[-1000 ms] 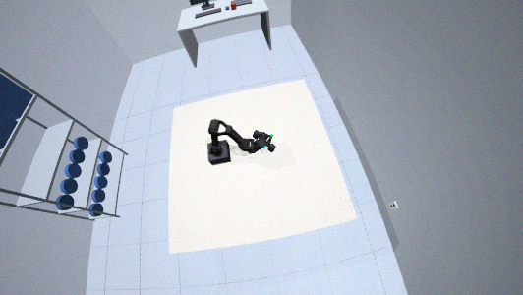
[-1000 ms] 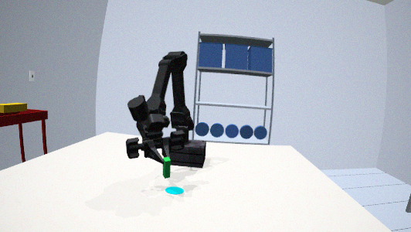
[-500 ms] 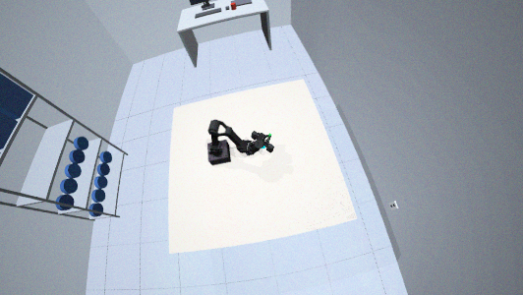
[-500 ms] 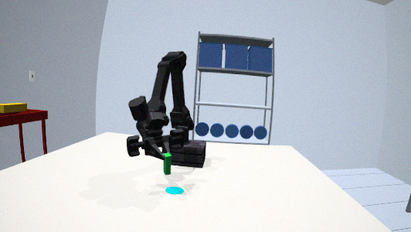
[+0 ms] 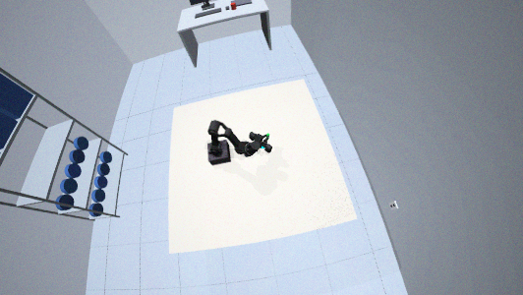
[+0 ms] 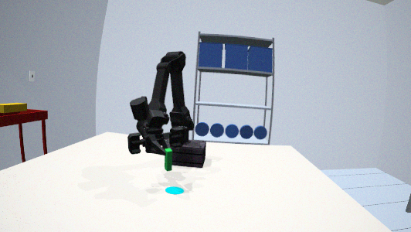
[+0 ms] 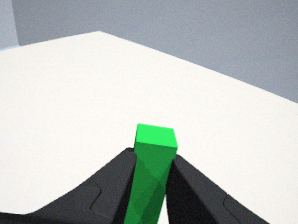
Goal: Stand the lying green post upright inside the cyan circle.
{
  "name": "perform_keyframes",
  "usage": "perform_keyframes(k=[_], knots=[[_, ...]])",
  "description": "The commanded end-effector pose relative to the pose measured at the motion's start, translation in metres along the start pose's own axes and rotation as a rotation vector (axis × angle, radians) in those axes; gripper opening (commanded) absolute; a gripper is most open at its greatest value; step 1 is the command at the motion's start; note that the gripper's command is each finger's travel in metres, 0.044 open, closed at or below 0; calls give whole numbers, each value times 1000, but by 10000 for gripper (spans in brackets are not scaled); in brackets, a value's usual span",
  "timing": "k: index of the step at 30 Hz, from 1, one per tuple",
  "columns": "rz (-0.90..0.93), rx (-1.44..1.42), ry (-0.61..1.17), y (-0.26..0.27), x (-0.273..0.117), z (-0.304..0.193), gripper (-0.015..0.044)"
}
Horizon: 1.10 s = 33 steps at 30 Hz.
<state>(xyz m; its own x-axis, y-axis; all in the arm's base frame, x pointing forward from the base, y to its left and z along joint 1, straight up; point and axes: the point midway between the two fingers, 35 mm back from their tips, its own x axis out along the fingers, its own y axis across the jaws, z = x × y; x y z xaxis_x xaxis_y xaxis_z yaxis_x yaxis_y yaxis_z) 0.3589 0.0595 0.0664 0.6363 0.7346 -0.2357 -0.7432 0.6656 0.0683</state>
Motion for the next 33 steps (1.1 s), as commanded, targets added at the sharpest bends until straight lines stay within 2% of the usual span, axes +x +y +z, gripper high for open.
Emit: perform_keyframes(k=[1, 33], knots=[[8, 2, -13, 3, -3, -1, 22], [68, -79, -133, 31, -33, 5, 22]])
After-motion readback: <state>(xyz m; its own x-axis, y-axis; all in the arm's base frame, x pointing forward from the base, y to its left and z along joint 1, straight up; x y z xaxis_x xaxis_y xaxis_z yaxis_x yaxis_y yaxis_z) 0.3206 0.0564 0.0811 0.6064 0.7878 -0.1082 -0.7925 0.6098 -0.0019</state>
